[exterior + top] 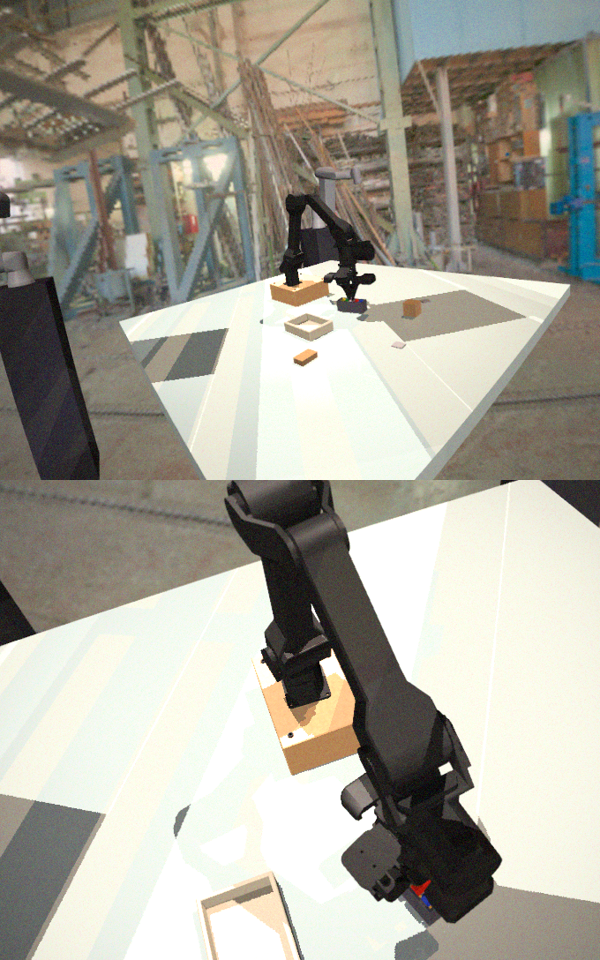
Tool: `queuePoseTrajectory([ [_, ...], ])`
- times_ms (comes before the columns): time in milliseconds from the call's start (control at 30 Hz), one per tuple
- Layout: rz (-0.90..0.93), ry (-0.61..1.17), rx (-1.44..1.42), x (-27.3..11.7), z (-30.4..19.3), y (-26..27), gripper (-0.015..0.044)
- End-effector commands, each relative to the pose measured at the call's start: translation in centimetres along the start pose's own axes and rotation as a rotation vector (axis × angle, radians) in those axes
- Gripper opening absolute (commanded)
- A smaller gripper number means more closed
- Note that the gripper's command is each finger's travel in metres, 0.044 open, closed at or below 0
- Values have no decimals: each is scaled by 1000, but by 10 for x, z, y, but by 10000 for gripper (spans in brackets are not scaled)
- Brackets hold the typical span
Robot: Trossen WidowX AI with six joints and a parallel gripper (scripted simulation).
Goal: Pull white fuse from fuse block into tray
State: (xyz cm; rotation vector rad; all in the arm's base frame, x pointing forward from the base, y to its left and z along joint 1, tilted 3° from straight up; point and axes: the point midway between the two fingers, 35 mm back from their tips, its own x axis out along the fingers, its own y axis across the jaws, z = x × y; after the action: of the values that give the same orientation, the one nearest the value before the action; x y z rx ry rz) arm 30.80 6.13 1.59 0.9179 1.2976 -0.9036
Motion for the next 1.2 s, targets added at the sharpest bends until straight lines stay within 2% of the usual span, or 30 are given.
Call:
queuePoseTrajectory([
  [0, -1, 1, 0, -2, 0, 0, 0],
  [1167, -1, 2, -3, -19, 0, 0, 0],
])
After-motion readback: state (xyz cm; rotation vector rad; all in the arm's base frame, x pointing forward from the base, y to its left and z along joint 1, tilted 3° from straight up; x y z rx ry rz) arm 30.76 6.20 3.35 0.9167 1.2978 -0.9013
